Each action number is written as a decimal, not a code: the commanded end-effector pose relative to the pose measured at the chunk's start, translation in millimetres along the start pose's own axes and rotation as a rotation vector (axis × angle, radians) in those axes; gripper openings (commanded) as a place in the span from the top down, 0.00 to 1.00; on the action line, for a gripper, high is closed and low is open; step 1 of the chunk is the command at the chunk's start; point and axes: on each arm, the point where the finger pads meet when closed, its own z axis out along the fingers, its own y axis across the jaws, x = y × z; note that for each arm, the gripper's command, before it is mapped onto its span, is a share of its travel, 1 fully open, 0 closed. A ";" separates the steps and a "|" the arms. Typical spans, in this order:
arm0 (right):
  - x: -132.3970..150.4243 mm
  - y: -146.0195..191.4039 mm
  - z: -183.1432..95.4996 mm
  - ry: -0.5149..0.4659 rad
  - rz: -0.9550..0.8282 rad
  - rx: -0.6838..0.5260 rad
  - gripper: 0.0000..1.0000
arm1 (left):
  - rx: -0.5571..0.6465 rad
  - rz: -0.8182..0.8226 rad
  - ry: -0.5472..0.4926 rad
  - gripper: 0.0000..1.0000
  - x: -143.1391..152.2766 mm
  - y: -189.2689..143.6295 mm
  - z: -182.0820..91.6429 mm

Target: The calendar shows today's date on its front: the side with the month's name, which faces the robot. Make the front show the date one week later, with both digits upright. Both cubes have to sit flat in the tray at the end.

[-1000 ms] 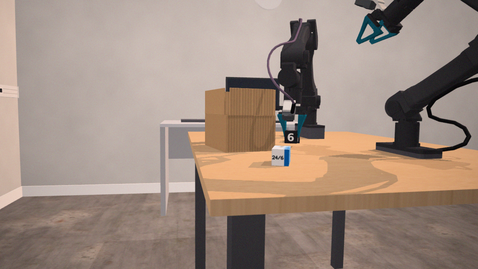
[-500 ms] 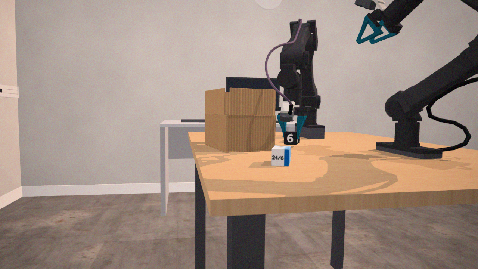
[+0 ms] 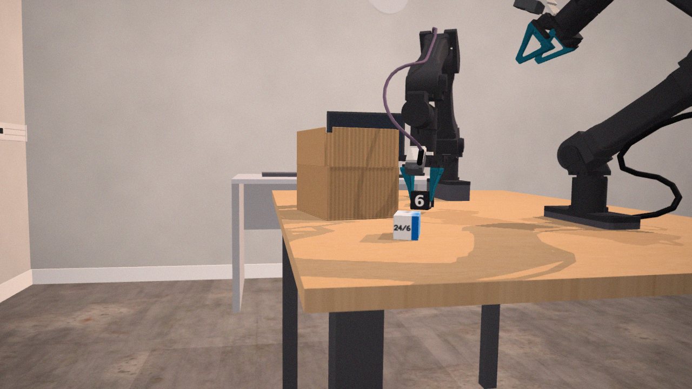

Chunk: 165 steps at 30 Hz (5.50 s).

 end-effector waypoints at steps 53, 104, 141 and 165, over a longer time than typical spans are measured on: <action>-8.4 0.4 -38.2 -0.050 -0.002 0.003 0.24 | 0.009 -0.001 -0.023 0.00 -1.5 0.7 -9.5; -40.1 39.2 -50.2 -0.729 -0.668 0.194 0.00 | 0.009 -0.001 -0.023 0.00 -1.5 0.7 -9.5; 69.5 38.3 -48.9 -1.015 -1.005 0.491 0.00 | 0.009 -0.001 -0.023 0.00 -1.5 0.7 -9.5; 59.3 40.4 -21.7 -0.880 -0.843 0.301 0.00 | -0.037 -0.027 -0.002 0.00 3.7 7.6 -19.1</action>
